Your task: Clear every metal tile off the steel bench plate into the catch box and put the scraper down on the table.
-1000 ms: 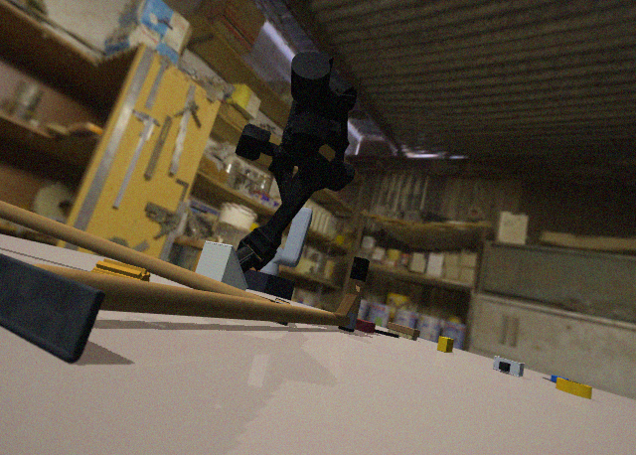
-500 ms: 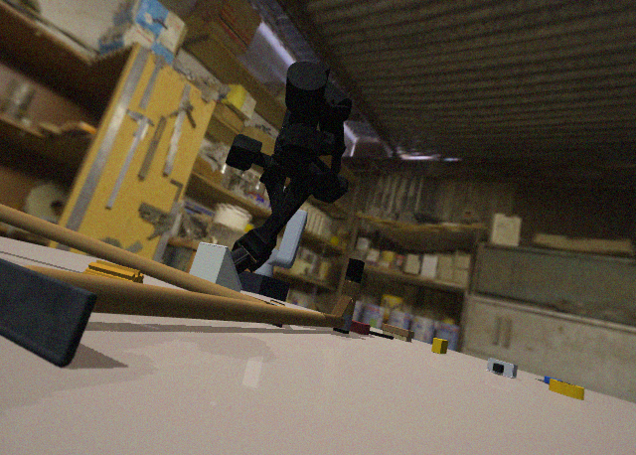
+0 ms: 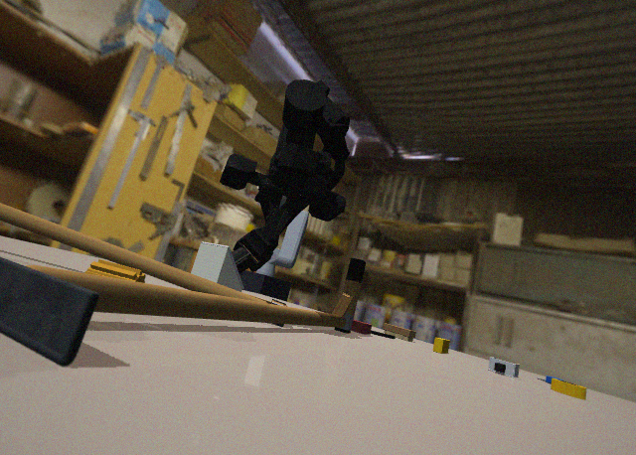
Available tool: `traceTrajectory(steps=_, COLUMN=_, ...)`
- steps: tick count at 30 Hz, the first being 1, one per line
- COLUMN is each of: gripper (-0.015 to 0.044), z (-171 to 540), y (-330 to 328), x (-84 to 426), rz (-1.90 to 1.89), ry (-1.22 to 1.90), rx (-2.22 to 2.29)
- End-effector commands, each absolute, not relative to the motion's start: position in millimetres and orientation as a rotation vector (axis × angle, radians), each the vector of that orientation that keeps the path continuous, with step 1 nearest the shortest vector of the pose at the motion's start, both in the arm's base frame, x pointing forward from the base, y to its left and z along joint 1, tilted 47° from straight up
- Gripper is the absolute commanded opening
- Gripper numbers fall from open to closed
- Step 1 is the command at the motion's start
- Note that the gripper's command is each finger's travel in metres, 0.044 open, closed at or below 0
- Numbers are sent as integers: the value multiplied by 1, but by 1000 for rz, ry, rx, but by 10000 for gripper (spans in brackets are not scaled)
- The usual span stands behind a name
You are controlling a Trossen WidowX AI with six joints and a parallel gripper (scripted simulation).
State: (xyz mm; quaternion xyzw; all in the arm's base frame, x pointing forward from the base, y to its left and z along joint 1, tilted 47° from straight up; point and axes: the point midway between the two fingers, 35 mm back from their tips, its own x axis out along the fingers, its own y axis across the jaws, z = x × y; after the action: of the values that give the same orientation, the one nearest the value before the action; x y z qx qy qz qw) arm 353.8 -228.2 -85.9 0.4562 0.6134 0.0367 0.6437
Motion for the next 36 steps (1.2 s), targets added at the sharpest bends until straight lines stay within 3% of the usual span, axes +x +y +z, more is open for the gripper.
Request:
traceTrajectory(steps=1, gripper=0, z=-95, y=-218, x=354, rz=86, ry=1402, rx=1047)
traceTrajectory(steps=36, gripper=0, z=-145, y=-159, x=354, rz=92, ry=1402, rx=1052)
